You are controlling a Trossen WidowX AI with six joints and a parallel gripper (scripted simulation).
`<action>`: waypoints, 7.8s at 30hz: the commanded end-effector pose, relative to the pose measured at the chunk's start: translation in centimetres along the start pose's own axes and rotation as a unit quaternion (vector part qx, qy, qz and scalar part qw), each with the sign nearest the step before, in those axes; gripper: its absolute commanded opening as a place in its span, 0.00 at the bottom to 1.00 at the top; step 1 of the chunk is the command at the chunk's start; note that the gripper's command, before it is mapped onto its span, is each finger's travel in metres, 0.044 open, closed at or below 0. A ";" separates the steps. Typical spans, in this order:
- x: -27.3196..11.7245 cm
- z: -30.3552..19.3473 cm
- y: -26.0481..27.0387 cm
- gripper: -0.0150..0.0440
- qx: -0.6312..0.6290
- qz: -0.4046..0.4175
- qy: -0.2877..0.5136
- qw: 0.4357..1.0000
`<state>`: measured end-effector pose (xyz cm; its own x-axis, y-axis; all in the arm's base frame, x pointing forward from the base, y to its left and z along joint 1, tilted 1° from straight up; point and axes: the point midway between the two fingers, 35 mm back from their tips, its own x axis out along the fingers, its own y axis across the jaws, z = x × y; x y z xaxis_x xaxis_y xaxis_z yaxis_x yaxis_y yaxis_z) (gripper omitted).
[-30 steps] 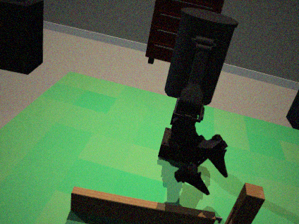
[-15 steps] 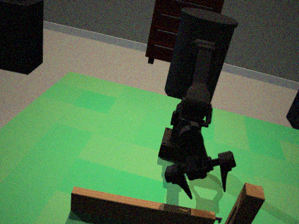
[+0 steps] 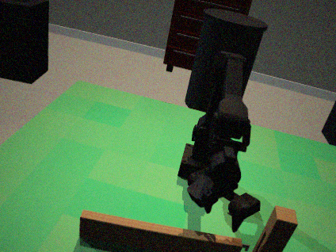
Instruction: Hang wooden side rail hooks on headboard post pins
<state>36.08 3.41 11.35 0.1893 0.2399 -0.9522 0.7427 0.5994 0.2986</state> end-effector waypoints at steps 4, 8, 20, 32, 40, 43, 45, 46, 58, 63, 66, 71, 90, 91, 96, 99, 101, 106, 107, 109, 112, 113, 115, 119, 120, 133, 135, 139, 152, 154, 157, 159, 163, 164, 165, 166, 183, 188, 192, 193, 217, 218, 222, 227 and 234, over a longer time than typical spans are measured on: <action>-1.8 2.2 -0.1 1.00 0.320 -0.111 -0.091 0.937; -1.8 2.2 -0.1 1.00 0.320 -0.111 -0.091 0.937; -0.1 2.4 -0.5 1.00 0.320 -0.111 -0.091 0.937; 3.0 2.7 -1.4 1.00 0.320 -0.111 -0.091 0.937; 3.9 2.8 -1.6 1.00 0.320 -0.111 -0.091 0.937; 4.3 2.9 -1.7 1.00 0.320 -0.111 -0.091 0.937; 4.7 2.9 -1.8 1.00 0.320 -0.111 -0.091 0.937; 4.8 2.9 -1.8 1.00 0.320 -0.111 -0.091 0.937; 6.7 3.1 -2.3 1.00 0.320 -0.111 -0.091 0.937; 7.4 3.2 -2.6 1.00 0.320 -0.111 -0.091 0.937; 7.9 3.2 -2.7 1.00 0.320 -0.111 -0.091 0.937; 8.6 3.3 -3.0 1.00 0.320 -0.111 -0.091 0.937; 9.4 3.3 -3.3 0.51 0.320 -0.111 -0.091 0.937; 9.4 3.3 -3.3 0.47 0.320 -0.111 -0.091 0.937; 9.4 3.3 -3.3 0.38 0.320 -0.111 -0.091 0.937; 9.4 3.3 -3.3 0.28 0.320 -0.111 -0.091 0.937; 9.4 3.3 -3.3 0.25 0.320 -0.111 -0.091 0.937; 9.4 3.3 -3.3 0.25 0.320 -0.111 -0.091 0.937; 9.4 3.3 -3.3 0.25 0.320 -0.111 -0.091 0.936; 9.4 3.2 -3.4 0.25 0.326 -0.110 -0.092 0.934; 9.4 3.1 -3.5 0.25 0.339 -0.109 -0.093 0.930; 9.4 3.0 -3.5 0.25 0.343 -0.109 -0.094 0.928; 9.3 2.9 -3.6 0.25 0.351 -0.108 -0.095 0.925; 9.3 2.8 -3.8 0.25 0.367 -0.106 -0.096 0.919; 9.3 2.7 -3.9 0.25 0.371 -0.106 -0.097 0.917; 9.2 2.3 -4.3 0.25 0.376 -0.106 -0.097 0.915; 9.2 2.2 -4.3 0.25 0.376 -0.106 -0.097 0.915; 9.2 2.1 -4.5 0.25 0.376 -0.106 -0.097 0.915; 9.1 1.7 -4.8 0.25 0.376 -0.106 -0.097 0.915; 9.1 1.7 -4.9 0.25 0.376 -0.106 -0.097 0.915; 9.1 1.6 -5.0 0.25 0.376 -0.106 -0.097 0.915; 9.1 1.5 -5.1 0.25 0.376 -0.106 -0.097 0.915; 9.1 1.4 -5.2 0.25 0.376 -0.106 -0.097 0.915; 9.1 1.4 -5.2 0.25 0.376 -0.106 -0.097 0.915; 9.1 1.3 -5.2 0.25 0.376 -0.106 -0.097 0.915; 9.1 1.3 -5.3 0.25 0.376 -0.106 -0.097 0.915; 9.1 1.2 -5.3 0.25 0.372 -0.105 -0.097 0.917; 9.0 1.2 -5.3 0.25 0.376 -0.106 -0.097 0.915; 9.0 1.2 -5.2 0.25 0.376 -0.106 -0.097 0.915; 8.9 1.2 -5.2 0.25 0.376 -0.106 -0.097 0.915; 8.6 1.2 -5.1 0.25 0.376 -0.106 -0.097 0.915; 8.5 1.2 -5.1 0.25 0.376 -0.106 -0.097 0.915; 8.5 1.2 -5.1 0.25 0.376 -0.106 -0.097 0.915; 8.4 1.2 -5.1 0.25 0.376 -0.106 -0.097 0.915; 8.3 1.2 -5.0 0.25 0.376 -0.106 -0.097 0.915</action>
<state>34.35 1.51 1.35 0.0321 -0.0031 -0.9995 0.9954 -0.0902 0.0323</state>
